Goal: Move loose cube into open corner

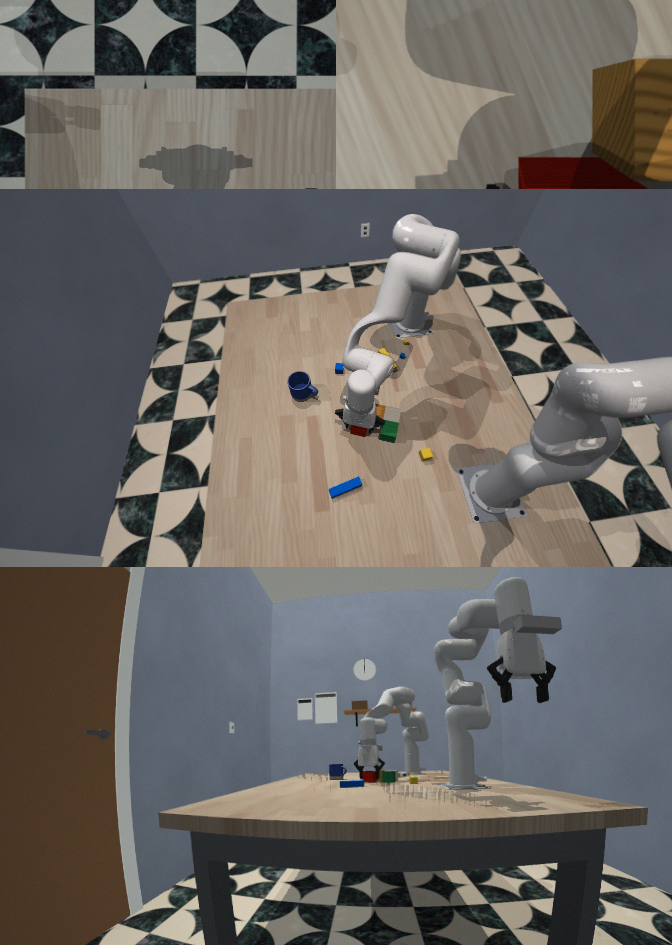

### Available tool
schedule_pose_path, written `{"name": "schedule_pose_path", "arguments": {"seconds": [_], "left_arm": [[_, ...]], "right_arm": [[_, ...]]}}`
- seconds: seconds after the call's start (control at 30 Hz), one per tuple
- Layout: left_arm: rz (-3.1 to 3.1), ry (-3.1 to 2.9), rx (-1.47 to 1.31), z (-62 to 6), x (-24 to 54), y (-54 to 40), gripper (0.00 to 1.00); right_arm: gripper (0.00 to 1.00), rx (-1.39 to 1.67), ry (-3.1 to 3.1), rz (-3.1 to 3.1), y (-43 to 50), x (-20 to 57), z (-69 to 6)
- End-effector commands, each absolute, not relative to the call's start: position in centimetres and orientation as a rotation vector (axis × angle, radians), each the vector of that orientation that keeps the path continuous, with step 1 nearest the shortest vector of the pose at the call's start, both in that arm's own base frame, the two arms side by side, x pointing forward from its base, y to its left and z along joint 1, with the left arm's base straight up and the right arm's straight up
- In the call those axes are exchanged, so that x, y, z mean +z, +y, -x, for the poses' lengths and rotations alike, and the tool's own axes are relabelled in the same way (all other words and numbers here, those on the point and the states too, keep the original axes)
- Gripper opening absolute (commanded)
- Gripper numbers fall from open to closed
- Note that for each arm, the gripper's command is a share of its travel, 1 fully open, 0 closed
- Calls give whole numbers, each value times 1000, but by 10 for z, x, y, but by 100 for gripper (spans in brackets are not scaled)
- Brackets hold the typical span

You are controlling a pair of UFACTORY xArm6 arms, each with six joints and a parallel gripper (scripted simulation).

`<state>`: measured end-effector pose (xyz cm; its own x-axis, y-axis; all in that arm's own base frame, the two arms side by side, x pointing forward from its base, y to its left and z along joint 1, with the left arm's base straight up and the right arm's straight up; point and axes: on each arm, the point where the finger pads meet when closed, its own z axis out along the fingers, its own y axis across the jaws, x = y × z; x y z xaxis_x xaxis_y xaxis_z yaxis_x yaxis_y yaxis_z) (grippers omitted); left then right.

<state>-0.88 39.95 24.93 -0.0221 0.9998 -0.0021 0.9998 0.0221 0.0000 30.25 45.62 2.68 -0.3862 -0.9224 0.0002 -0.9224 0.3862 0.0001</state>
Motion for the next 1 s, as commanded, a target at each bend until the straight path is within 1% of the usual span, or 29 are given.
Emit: {"name": "schedule_pose_path", "arguments": {"seconds": [0.0, 0.97], "left_arm": [[-2197, 2246, 0, 9, 250, 400, 100], [-2197, 2246, 0, 9, 250, 400, 100]], "right_arm": [[84, -1, -2617, -1742, 457, 28, -303], [84, -1, -2617, -1742, 457, 37, -303]]}}
